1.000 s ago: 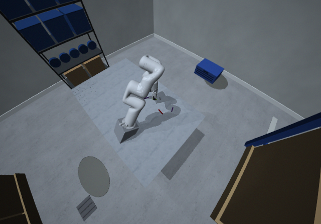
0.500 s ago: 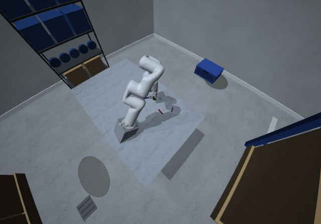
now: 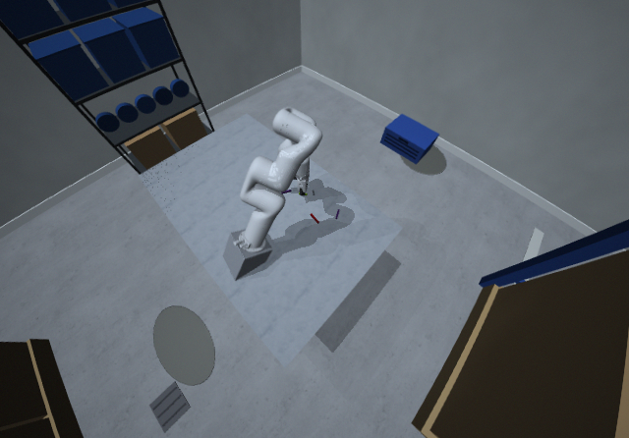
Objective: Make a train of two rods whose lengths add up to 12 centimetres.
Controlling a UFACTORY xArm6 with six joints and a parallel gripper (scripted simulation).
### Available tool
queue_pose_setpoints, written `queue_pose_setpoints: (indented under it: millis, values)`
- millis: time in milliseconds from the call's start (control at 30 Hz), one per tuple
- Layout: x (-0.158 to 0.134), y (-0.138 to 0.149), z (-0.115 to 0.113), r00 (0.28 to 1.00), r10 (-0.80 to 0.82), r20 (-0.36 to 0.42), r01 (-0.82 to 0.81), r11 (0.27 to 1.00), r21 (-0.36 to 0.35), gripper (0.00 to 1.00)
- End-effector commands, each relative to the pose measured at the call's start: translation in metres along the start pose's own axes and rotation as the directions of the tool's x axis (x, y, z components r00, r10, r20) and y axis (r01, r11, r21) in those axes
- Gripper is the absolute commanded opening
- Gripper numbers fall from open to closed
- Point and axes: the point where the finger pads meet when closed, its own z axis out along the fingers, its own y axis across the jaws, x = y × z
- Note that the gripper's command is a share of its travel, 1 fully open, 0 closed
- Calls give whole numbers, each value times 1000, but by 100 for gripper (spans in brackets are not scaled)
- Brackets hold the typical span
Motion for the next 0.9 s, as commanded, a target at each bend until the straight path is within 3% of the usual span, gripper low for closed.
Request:
queue_pose_setpoints:
  millis: [0,867]
  values:
    - [0,1,0,1000,0,0,0,1000,-2,24]
    - [0,1,13,1000,0,0,0,1000,-2,24]
